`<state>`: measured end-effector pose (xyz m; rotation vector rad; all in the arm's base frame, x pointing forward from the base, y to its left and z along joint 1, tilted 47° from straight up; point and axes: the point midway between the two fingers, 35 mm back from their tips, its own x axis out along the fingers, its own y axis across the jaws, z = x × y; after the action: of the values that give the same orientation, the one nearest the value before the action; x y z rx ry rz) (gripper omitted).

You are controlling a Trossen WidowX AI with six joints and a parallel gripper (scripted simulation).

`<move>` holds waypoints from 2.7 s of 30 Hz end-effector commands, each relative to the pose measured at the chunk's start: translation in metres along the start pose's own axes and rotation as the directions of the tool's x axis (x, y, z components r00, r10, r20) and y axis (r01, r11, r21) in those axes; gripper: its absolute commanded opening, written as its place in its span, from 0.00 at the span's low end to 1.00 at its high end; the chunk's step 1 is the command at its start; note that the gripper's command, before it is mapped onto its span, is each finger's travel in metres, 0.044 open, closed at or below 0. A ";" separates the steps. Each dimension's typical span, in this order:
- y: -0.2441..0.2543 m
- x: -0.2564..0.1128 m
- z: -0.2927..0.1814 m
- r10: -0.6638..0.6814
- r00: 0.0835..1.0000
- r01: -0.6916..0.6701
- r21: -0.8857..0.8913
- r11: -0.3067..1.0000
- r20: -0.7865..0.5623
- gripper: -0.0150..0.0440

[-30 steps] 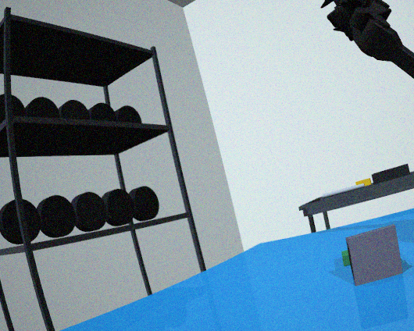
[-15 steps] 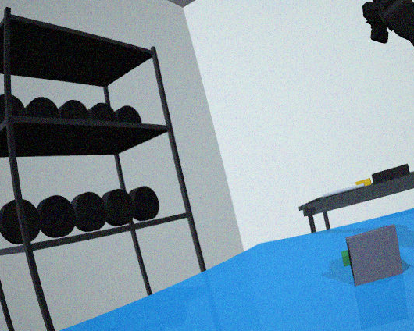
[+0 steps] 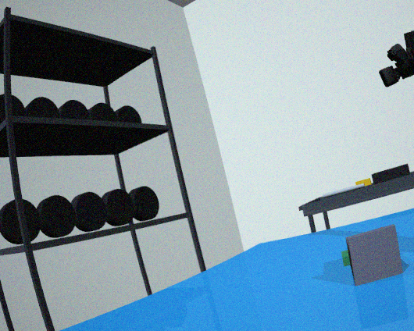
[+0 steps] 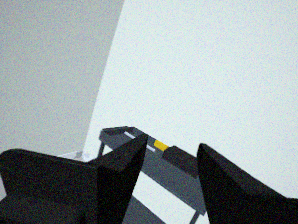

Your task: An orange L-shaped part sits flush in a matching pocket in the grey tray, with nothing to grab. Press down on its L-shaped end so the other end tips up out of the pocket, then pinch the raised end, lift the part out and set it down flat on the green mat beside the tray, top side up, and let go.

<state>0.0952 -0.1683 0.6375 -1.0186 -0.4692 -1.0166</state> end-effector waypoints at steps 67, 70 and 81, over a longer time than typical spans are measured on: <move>0.502 -0.530 -0.147 0.207 -0.182 -0.945 0.229 0.235 -0.961 0.56; 0.509 -0.536 -0.181 0.207 -0.181 -0.945 0.228 0.235 -0.961 0.56; 0.512 -0.540 -0.205 0.205 -0.178 -0.945 0.225 0.236 -0.963 0.56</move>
<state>0.2553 -0.0110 -0.0998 -0.7915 1.5792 -0.4672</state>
